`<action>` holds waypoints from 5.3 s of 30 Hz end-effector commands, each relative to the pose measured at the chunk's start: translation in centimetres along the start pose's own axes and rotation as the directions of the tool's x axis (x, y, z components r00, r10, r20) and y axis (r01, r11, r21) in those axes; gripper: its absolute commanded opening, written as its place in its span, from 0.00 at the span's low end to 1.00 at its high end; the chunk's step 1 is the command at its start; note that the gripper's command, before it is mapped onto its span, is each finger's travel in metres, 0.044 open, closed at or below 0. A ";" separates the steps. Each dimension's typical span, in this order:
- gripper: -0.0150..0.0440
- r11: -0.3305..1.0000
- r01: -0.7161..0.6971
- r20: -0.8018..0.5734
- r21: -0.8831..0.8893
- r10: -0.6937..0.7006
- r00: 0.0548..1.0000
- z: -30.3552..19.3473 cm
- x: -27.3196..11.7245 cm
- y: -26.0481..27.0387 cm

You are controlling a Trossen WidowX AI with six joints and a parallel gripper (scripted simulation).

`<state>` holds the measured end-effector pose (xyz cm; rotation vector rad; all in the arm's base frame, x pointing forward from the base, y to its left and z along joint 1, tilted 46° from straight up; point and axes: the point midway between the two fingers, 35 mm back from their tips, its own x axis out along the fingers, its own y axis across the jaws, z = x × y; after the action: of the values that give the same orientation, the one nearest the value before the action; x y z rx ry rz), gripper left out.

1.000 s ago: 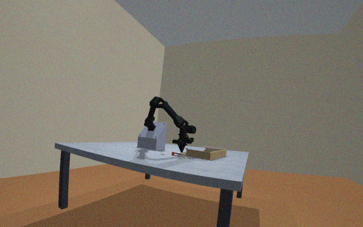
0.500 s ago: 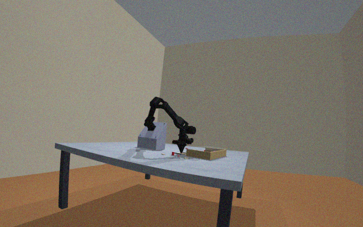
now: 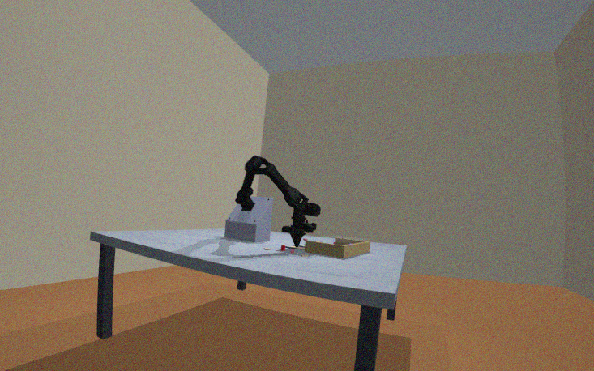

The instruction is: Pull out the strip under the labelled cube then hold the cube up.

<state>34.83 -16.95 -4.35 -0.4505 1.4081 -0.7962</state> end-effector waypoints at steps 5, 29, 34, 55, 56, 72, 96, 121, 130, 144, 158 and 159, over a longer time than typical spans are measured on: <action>0.25 1.000 -0.004 -0.001 -0.006 0.004 1.000 0.0 0.2 0.1; 0.25 1.000 -0.003 -0.001 -0.006 0.003 1.000 0.1 0.4 0.1; 0.25 1.000 -0.003 -0.001 -0.006 0.003 1.000 0.1 0.4 0.1; 0.25 1.000 -0.003 -0.003 -0.008 0.003 1.000 -3.0 0.5 0.0; 0.25 1.000 -0.003 -0.003 -0.008 0.003 1.000 -3.2 0.5 0.0; 0.25 1.000 -0.003 -0.004 -0.009 0.003 1.000 -5.5 0.6 0.0; 0.25 1.000 -0.003 -0.006 -0.010 0.003 1.000 -9.2 0.6 -0.1; 0.25 1.000 -0.003 -0.007 -0.012 0.003 1.000 -12.9 0.6 -0.2; 0.25 1.000 -0.003 -0.008 -0.013 0.003 1.000 -14.2 0.6 -0.2; 0.25 1.000 -0.003 -0.009 -0.014 0.003 1.000 -16.1 0.6 -0.3; 0.25 1.000 -0.003 -0.010 -0.015 0.003 1.000 -17.9 0.6 -0.4; 0.25 1.000 -0.003 -0.010 -0.015 0.003 1.000 -18.0 0.6 -0.4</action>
<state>18.73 -14.34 -6.74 -0.4585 1.3858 -0.7835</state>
